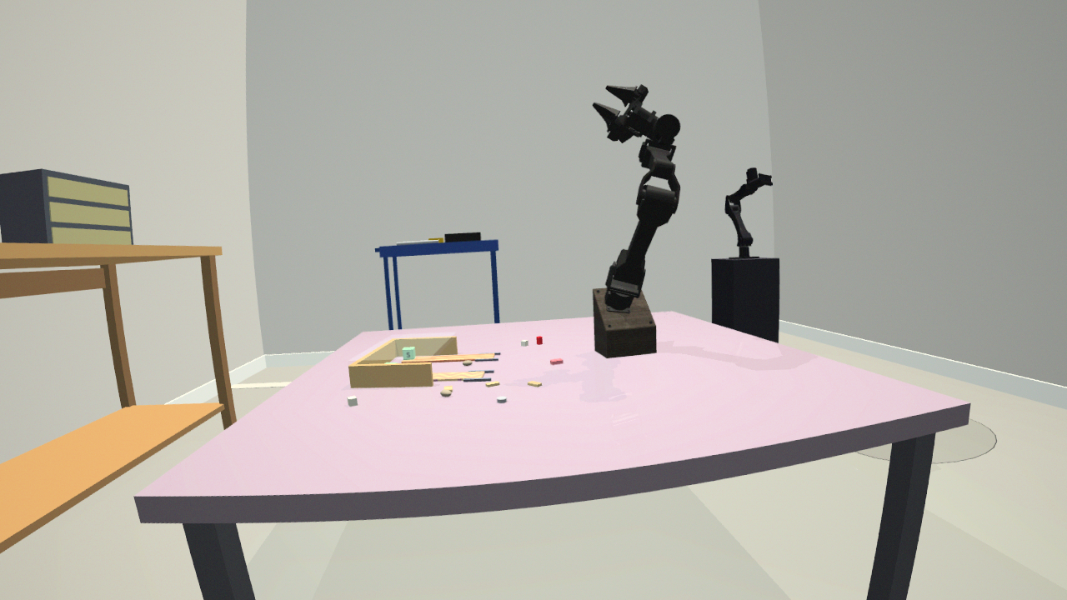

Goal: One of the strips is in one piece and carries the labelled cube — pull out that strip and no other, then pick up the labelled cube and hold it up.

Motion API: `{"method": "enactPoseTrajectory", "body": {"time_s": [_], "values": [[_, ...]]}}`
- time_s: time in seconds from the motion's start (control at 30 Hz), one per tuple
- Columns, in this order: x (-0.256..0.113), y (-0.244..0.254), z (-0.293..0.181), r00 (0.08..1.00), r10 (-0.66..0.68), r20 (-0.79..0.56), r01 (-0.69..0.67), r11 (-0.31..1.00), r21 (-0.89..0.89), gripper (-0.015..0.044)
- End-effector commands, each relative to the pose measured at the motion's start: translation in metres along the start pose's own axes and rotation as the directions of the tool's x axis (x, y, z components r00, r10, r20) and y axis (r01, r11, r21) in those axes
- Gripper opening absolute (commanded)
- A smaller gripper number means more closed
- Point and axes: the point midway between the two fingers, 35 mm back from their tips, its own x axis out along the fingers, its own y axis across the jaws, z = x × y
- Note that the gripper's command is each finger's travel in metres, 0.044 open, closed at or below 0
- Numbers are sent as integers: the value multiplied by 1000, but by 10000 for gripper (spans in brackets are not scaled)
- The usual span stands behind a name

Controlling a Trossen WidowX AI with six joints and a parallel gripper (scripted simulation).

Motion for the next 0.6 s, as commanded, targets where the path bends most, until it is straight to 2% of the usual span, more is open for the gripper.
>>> {"method": "enactPoseTrajectory", "body": {"time_s": [0.0,0.07,0.13,0.2,0.3,0.4,0.57], "values": [[1,-1,1,1000,-3,-1,3,1000,22,400],[13,-8,13,1000,-31,-4,31,981,192,400],[31,-20,30,997,-73,-7,69,898,435,400],[48,-36,48,993,-116,-6,92,755,649,400],[71,-64,75,983,-183,3,83,459,885,400],[91,-98,101,967,-255,20,9,110,994,400],[109,-147,132,935,-350,49,-161,-299,941,400]]}}
